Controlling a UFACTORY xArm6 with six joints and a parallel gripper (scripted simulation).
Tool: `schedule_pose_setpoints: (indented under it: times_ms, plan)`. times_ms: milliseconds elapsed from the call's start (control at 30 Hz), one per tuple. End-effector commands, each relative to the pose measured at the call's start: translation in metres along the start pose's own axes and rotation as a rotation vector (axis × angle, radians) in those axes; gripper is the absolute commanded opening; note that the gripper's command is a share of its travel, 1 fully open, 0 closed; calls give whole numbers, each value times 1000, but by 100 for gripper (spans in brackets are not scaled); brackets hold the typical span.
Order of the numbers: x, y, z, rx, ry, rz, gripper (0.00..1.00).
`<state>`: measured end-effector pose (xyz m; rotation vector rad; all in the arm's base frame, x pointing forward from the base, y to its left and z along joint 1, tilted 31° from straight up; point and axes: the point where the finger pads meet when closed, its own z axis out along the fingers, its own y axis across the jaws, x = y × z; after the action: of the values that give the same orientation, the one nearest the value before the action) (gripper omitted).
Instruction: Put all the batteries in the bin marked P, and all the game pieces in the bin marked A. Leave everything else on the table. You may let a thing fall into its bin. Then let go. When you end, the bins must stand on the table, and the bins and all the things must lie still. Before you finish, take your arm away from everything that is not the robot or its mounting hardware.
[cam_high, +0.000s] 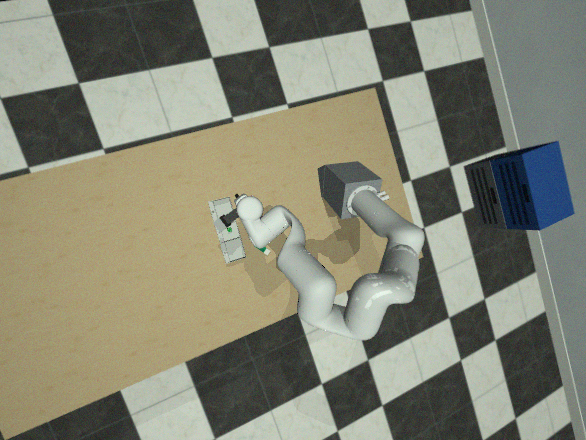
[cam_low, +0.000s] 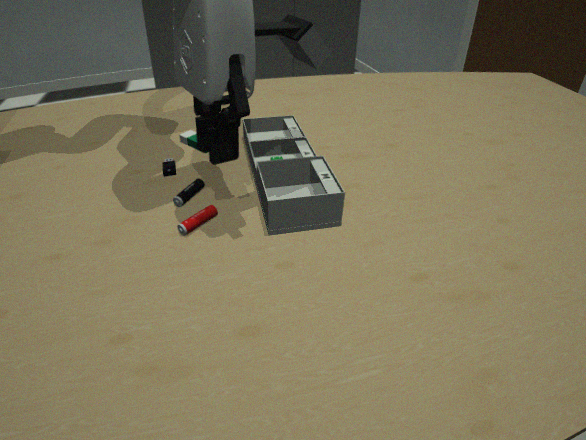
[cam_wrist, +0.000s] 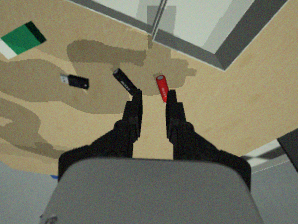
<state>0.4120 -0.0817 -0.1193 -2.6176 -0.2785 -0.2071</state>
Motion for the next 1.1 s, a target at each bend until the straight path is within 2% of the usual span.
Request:
schedule_pose_setpoints:
  times_ms: [0, 67, 267, 1067]
  plan:
    - [-29, 13, -3, -7, 30, -109, 28]
    - [-43, 17, -3, -8, 31, -195, 28]
    - [-49, 20, -3, -13, 56, -310, 28]
    - [-40, 16, -3, -13, 56, -310, 28]
